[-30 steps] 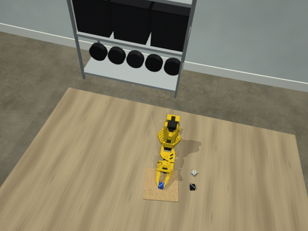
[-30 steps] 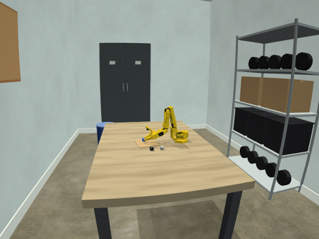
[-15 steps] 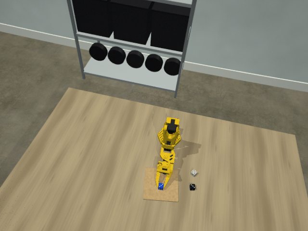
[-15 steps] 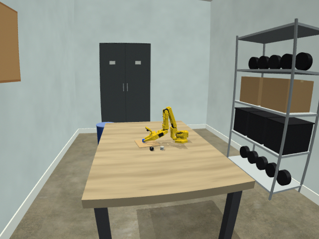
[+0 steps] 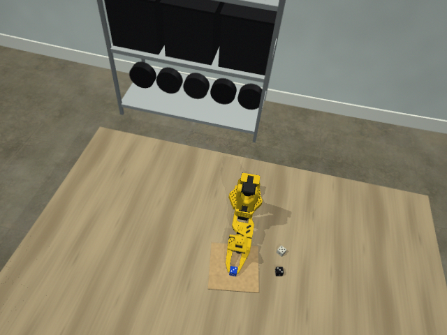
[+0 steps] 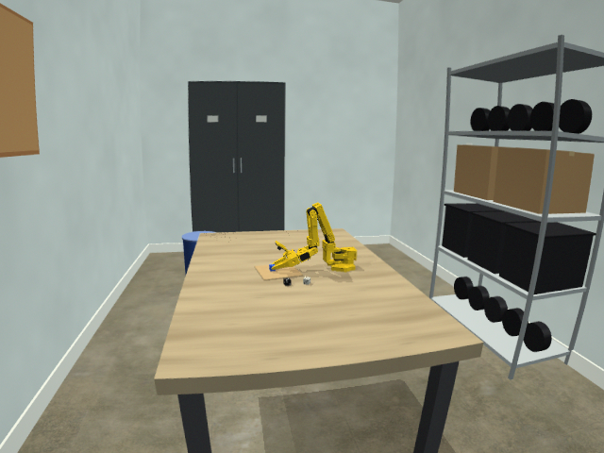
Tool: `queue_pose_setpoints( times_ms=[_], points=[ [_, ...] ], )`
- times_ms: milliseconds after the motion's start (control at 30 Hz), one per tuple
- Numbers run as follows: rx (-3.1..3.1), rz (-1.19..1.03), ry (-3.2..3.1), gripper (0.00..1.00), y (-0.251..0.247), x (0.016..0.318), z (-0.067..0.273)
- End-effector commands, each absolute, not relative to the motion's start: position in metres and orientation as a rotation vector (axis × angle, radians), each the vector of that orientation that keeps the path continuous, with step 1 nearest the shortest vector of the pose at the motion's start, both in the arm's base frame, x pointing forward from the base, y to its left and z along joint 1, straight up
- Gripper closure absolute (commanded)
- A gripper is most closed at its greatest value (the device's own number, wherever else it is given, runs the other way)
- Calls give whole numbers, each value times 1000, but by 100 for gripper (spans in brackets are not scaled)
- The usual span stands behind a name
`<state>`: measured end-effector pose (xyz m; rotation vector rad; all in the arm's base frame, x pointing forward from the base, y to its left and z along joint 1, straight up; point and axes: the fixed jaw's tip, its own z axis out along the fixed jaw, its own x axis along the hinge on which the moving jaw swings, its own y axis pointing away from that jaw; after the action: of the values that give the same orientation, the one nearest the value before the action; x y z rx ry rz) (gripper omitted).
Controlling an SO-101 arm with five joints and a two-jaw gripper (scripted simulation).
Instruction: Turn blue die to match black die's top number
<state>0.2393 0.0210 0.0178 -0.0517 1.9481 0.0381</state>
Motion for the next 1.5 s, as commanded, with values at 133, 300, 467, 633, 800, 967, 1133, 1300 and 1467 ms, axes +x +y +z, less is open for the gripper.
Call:
queue_pose_setpoints(
  times_ms=[133, 300, 467, 633, 800, 967, 1133, 1300, 1467],
  points=[
    [-59, 40, 1875, 100, 23, 247, 29],
    [-59, 40, 1875, 100, 23, 247, 28],
    [-59, 40, 1875, 100, 23, 247, 28],
    [-59, 40, 1875, 99, 23, 247, 28],
    [-59, 40, 1875, 93, 23, 247, 28],
    [-59, 40, 1875, 89, 23, 247, 28],
    [-59, 40, 1875, 89, 23, 247, 28],
    [-59, 40, 1875, 88, 23, 247, 28],
    [-59, 40, 1875, 83, 23, 247, 28]
  ],
)
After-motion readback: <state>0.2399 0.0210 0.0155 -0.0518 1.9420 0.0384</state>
